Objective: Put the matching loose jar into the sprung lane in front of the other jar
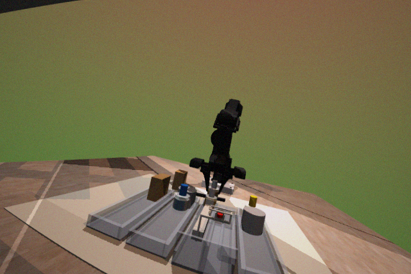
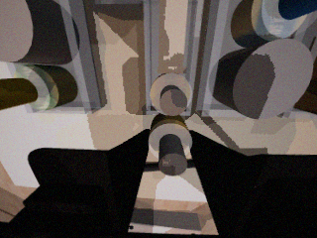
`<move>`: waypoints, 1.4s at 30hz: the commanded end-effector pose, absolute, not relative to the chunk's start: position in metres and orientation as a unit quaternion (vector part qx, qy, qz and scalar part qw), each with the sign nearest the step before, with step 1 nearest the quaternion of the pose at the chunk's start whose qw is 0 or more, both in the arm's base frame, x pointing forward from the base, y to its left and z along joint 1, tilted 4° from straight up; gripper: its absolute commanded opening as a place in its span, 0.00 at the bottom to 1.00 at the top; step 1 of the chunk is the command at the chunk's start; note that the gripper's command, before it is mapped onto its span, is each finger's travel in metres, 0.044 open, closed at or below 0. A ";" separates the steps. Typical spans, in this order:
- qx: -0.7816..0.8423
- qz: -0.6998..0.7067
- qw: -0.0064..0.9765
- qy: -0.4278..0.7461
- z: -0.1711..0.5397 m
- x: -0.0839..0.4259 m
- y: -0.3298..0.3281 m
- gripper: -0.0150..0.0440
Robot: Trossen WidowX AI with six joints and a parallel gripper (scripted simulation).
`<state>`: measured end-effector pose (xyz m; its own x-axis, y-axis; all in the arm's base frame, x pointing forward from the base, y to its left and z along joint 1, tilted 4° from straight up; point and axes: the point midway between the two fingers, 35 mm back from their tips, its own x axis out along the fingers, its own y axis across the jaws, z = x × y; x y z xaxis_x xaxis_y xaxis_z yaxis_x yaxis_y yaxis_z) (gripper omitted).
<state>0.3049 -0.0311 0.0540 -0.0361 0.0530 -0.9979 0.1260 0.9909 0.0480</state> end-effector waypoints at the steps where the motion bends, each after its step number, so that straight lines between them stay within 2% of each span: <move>1: 0.060 -0.026 0.703 0.708 0.057 0.315 -0.033 0.25; 42: 0.060 -0.026 0.704 0.708 0.059 0.331 -0.035 0.25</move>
<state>0.3207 -0.0331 0.0548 -0.0360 0.0529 -0.9979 0.1257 0.9909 0.0480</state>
